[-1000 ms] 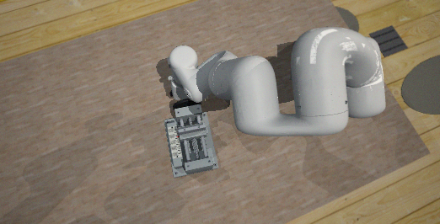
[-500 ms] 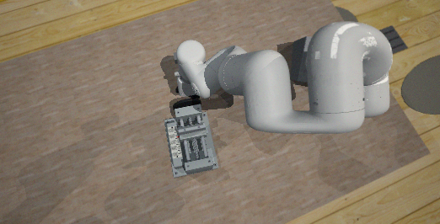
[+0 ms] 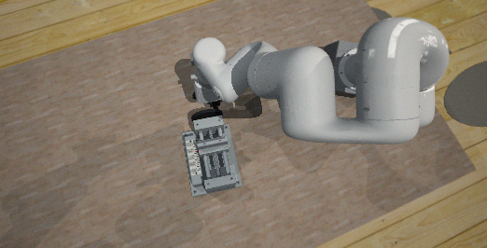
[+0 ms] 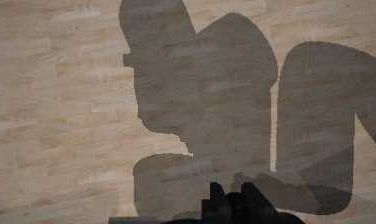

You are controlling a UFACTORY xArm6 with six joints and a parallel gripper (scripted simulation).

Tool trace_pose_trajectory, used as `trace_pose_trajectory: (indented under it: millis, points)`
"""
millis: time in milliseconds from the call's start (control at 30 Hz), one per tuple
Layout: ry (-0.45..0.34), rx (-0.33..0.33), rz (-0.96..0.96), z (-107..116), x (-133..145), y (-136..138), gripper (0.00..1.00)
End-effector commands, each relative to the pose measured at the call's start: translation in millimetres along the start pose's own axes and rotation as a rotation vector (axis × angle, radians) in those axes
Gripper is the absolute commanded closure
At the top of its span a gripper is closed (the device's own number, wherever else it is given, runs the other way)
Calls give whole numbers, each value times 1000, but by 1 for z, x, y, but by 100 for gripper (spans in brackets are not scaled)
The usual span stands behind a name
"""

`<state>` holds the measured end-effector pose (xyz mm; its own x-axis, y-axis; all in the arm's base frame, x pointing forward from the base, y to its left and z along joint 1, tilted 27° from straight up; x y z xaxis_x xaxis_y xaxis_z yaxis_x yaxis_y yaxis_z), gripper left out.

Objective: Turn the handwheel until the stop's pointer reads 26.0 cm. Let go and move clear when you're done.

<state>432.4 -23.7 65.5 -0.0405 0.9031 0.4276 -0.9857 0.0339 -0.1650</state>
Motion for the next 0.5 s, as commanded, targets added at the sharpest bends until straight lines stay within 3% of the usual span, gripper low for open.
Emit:
trace_pose_trajectory:
  millis: [0,467]
  points:
    - [1,-4,1,9,0,-8,94]
    - [1,-4,1,16,0,-37,94]
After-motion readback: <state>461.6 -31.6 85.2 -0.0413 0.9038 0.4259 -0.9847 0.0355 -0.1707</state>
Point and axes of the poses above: the point where the finger pads meet when closed, its own z axis back along the fingers, its own y axis across the jaws, x = y × z, the point moved 5 cm from there along z, back along the fingers
